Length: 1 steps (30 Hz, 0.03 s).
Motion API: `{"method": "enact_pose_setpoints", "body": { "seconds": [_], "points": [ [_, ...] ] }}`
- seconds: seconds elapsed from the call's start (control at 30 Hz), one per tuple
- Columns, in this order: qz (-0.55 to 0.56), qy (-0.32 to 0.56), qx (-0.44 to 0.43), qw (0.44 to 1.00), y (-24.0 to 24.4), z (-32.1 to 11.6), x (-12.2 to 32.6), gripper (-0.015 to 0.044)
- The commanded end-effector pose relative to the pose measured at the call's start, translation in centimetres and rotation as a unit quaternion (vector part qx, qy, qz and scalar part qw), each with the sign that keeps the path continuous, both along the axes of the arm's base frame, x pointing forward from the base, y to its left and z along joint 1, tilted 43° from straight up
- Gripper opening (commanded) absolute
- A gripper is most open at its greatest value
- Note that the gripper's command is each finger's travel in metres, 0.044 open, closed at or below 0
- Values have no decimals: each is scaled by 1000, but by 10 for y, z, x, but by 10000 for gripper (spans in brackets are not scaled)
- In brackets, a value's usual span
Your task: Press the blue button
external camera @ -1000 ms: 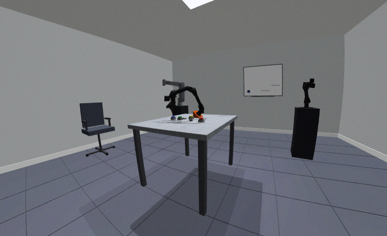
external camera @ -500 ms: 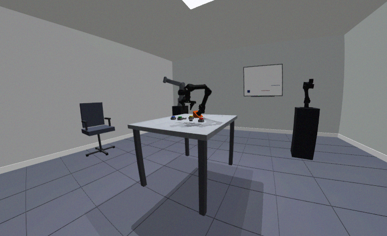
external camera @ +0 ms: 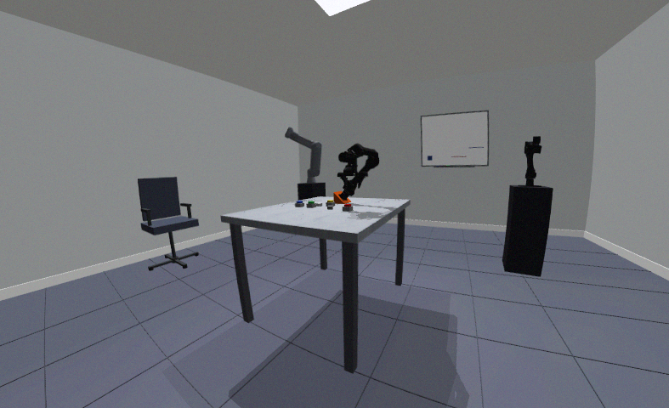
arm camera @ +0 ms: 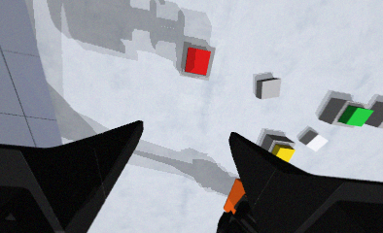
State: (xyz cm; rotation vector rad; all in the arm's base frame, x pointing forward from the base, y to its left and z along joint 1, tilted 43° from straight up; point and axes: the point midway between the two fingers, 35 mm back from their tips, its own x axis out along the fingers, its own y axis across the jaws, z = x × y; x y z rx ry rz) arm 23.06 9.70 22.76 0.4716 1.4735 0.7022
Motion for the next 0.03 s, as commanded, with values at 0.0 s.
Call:
{"method": "enact_pose_setpoints", "body": {
  "seconds": [0.0],
  "points": [
    [-1, 12, 4, 1000, 3, -1, -5, 400]
  ]
}}
